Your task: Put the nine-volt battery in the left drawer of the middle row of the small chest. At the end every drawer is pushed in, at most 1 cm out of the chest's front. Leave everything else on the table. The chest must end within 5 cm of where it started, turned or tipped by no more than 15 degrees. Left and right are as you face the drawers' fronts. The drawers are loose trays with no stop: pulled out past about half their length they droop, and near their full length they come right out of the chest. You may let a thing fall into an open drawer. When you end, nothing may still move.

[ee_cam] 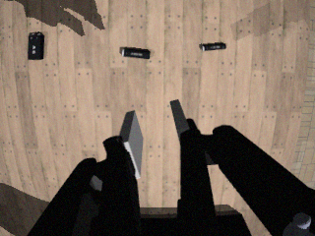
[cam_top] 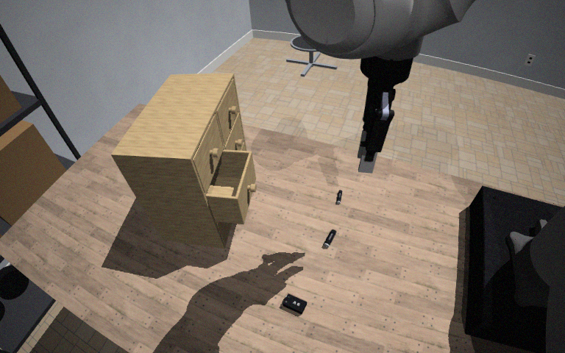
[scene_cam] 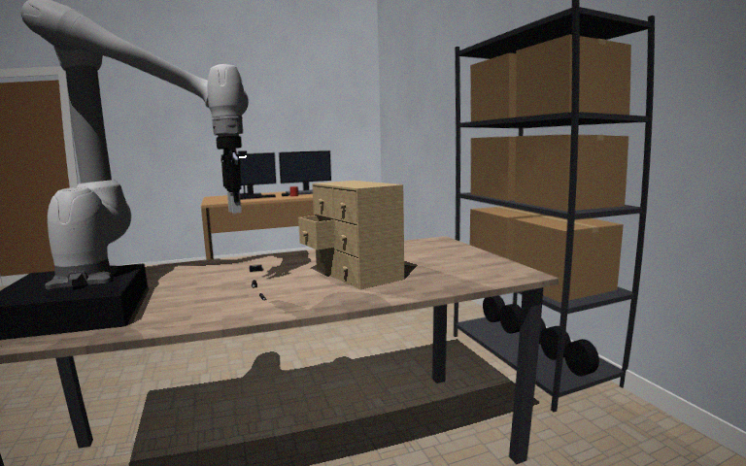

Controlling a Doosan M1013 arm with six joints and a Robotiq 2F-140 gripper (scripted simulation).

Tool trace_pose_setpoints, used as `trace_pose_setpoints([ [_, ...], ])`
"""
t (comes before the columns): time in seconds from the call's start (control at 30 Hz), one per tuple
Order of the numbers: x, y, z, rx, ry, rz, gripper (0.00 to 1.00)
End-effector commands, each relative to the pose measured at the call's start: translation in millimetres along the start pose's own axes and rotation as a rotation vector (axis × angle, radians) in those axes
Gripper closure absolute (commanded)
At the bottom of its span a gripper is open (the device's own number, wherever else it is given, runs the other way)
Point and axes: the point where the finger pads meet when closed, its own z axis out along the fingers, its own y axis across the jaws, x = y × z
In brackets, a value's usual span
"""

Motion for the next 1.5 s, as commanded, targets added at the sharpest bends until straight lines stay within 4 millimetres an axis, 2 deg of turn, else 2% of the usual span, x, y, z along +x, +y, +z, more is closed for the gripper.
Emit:
trace_pose_setpoints([
  [0.0,-1,0,0,-0.001,-0.019,0.003,0.8],
  [0.5,0,-1,0,-0.001,-0.02,0.004,0.8],
  [0.57,9,-9,9,-0.001,-0.02,0.023,0.8],
  [0.6,20,-18,20,-0.002,-0.02,0.045,0.8],
  [0.67,20,-18,20,-0.002,-0.02,0.045,0.8],
  [0.73,50,-52,53,-0.002,-0.02,0.111,0.8],
  [0.77,50,-52,53,-0.002,-0.02,0.111,0.8],
  [0.8,64,-71,71,-0.003,-0.02,0.151,0.8],
  [0.87,67,-75,74,-0.003,-0.02,0.151,0.8],
  [0.9,80,-98,95,-0.003,-0.02,0.193,0.8],
  [0.97,82,-100,96,-0.003,-0.02,0.193,0.8],
  [1.0,94,-126,118,-0.004,-0.02,0.234,0.8],
  [1.07,94,-126,118,-0.004,-0.02,0.234,0.8],
  [1.1,103,-150,138,-0.004,-0.02,0.27,0.8],
  [1.13,103,-150,138,-0.004,-0.02,0.27,0.8],
  [1.17,109,-171,155,-0.004,-0.019,0.3,0.8],
  [1.23,109,-171,155,-0.004,-0.019,0.3,0.8],
  [1.27,113,-186,167,-0.004,-0.019,0.321,0.8],
  [1.33,116,-199,178,-0.004,-0.019,0.34,0.8],
  [1.37,116,-200,178,-0.004,-0.019,0.341,0.8],
  [1.4,116,-200,178,-0.004,-0.019,0.341,0.74],
  [1.47,116,-200,178,-0.004,-0.019,0.341,0.74],
])
